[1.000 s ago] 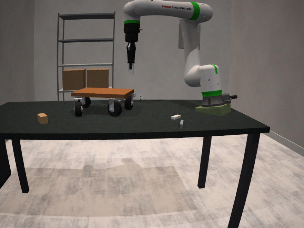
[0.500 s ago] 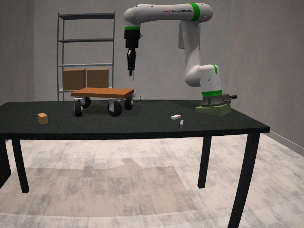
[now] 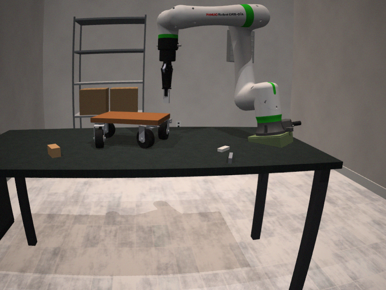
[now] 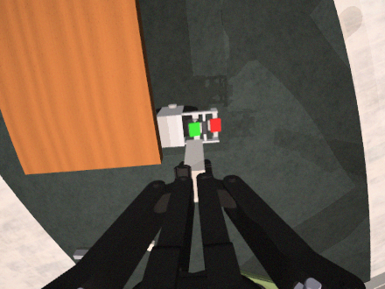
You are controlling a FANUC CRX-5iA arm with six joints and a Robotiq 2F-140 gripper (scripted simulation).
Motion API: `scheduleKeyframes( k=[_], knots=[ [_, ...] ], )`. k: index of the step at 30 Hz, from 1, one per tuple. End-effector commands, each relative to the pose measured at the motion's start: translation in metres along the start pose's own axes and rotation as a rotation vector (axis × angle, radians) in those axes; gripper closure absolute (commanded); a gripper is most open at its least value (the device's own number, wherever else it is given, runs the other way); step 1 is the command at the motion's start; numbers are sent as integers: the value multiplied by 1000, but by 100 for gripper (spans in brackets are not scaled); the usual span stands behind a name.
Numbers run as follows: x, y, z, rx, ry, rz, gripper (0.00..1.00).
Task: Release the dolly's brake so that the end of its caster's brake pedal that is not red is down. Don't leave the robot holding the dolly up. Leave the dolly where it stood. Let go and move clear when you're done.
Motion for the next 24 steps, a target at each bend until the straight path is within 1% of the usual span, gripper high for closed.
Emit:
scheduleKeyframes(
  k=[1,24],
  knots=[
    [0,0,0,0,0,0,100],
    [0,2,0,1,0,0,100]
  ],
)
Point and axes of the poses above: the point where the finger pads meet when closed, its own y axis out along the fingers, its own x axis across the jaws, z = x × y, the point moved 3 cm from there along -y, back along the fingers, and after that the axes turned 8 degrees about y, right-handed, at the moved point
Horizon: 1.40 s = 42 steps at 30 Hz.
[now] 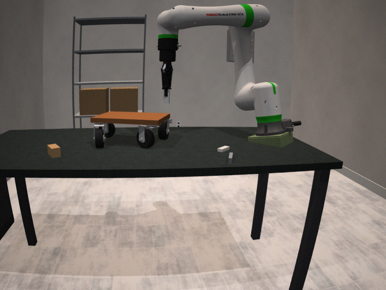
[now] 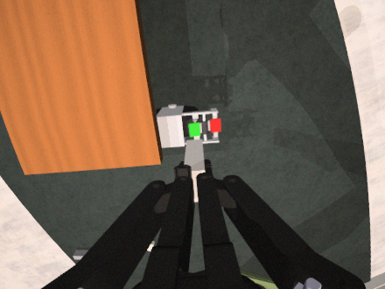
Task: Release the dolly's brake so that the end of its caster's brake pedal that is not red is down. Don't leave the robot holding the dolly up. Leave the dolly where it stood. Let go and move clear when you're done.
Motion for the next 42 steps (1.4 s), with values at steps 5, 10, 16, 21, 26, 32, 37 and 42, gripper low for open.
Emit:
scheduleKeyframes(
  k=[5,10,16,21,26,32,37,42],
  knots=[
    [0,6,0,1,0,0,100],
    [0,11,0,1,0,0,100],
    [0,20,0,1,0,0,100],
    [-1,31,1,1,0,0,100],
    [-1,41,1,1,0,0,100],
    [-1,49,1,1,0,0,100],
    [-1,57,1,1,0,0,100],
    [-1,63,1,1,0,0,100]
  ],
)
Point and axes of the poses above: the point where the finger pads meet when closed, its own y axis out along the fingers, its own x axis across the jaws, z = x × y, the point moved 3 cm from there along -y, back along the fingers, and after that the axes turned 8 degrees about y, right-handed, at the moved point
